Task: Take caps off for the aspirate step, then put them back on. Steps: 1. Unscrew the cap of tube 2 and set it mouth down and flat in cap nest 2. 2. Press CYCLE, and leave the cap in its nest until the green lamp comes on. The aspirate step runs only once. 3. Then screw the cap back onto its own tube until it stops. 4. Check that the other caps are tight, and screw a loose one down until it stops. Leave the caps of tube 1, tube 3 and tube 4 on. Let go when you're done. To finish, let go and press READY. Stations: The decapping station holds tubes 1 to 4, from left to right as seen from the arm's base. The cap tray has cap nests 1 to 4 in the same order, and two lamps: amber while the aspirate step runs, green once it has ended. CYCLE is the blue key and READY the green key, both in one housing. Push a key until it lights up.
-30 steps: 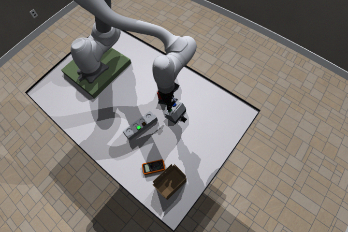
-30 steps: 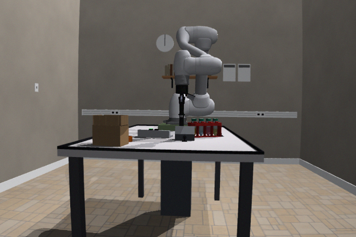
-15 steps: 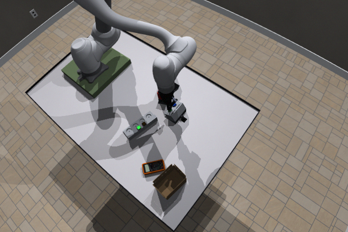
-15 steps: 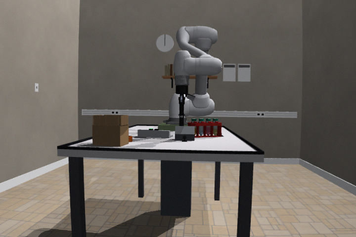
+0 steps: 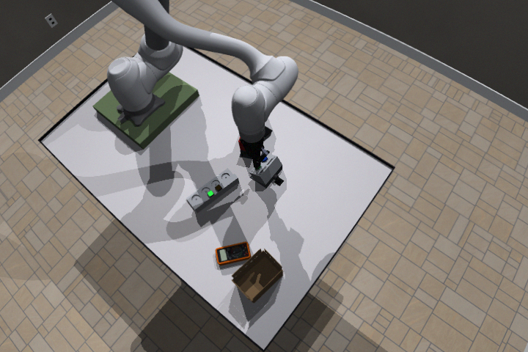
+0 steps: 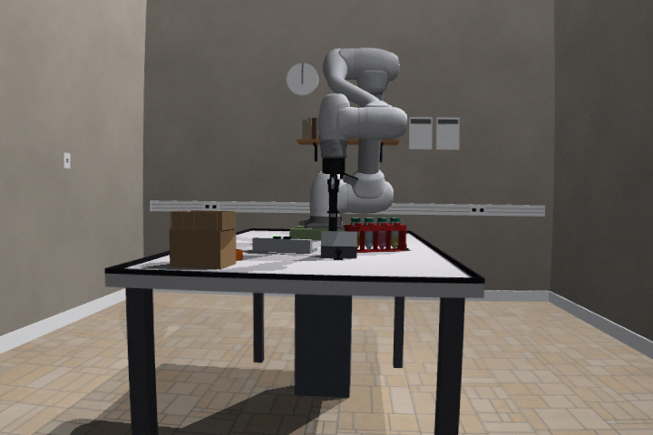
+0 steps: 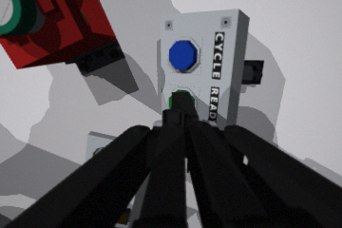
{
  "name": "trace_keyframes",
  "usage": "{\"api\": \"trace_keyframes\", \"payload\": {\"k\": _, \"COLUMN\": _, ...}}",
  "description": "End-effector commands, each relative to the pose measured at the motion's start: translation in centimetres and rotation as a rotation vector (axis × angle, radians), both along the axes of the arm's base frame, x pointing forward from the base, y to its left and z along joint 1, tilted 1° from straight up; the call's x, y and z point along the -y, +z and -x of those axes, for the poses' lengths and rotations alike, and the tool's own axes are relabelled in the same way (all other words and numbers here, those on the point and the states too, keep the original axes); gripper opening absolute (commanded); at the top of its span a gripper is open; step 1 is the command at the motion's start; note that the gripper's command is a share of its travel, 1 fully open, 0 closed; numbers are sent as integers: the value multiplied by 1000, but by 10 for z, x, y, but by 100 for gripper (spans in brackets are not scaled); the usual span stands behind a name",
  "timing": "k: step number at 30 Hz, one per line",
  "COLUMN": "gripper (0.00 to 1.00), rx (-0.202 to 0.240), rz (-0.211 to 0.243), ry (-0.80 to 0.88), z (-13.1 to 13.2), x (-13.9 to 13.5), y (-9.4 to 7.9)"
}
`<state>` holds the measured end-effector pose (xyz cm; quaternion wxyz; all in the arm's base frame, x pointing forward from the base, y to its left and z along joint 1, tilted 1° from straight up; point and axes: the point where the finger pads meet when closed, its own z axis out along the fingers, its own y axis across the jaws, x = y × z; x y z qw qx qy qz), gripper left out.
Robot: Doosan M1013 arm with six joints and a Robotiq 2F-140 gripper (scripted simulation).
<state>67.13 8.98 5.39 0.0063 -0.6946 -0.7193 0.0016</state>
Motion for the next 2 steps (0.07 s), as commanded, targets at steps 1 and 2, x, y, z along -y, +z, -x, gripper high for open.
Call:
{"api": "trace_keyframes", "payload": {"k": 1, "gripper": 10, "rx": 1, "rz": 0, "ry": 0, "z": 0, "x": 0, "y": -1}}
{"api": "trace_keyframes", "payload": {"k": 2, "gripper": 10, "rx": 1, "rz": 0, "ry": 0, "z": 0, "x": 0, "y": -1}}
